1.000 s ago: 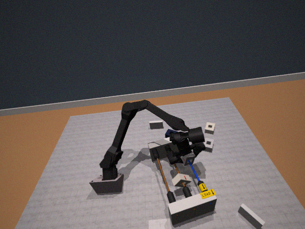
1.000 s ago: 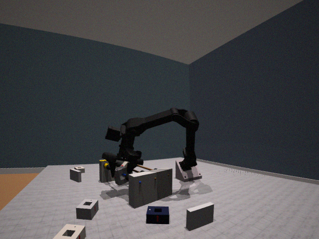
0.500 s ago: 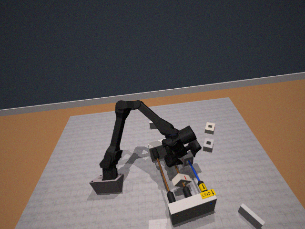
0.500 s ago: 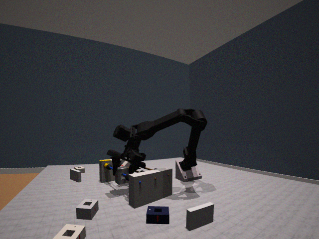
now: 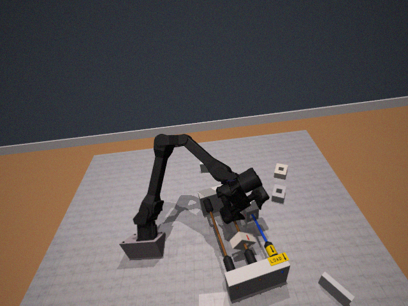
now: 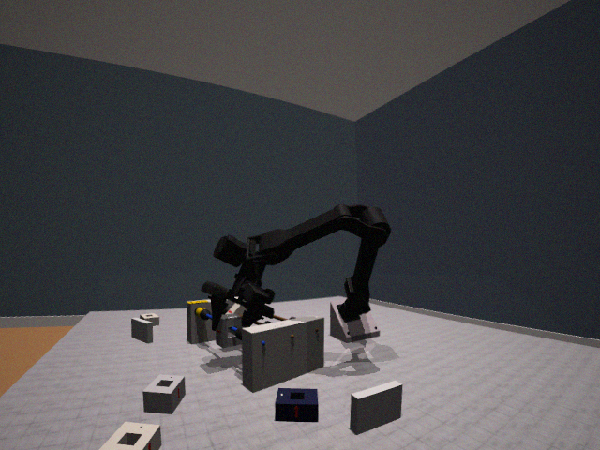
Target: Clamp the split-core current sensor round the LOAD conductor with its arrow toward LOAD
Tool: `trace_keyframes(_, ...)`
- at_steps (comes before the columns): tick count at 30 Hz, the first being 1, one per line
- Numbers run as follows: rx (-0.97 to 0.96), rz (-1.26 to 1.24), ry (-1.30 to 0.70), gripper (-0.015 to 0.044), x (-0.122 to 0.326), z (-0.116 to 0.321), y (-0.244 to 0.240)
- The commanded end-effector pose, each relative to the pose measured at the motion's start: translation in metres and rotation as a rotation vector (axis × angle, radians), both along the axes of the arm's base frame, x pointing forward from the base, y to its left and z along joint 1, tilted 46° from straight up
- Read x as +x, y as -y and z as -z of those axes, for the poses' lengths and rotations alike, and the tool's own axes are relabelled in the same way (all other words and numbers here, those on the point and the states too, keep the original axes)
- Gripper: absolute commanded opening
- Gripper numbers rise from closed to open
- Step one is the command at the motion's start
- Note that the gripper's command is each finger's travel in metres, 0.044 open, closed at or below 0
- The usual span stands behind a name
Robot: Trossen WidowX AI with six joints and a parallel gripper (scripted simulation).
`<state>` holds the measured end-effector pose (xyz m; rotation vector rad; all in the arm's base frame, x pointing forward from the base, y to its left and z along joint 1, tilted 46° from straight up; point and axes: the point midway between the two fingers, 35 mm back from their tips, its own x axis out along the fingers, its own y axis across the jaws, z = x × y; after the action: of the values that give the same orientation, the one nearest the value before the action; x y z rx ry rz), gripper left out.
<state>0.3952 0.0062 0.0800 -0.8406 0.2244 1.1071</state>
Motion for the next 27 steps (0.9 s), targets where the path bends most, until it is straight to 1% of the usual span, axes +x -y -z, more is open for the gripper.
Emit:
trace_keyframes(1, 0.000, 0.000, 0.000, 0.0184, -0.0001, -0.0002, 0.0001)
trace_keyframes(4, 0.000, 0.000, 0.000, 0.0263, -0.0001, -0.0002, 0.0001)
trace_keyframes(27, 0.000, 0.000, 0.000, 0.0263, -0.0001, -0.0002, 0.0001)
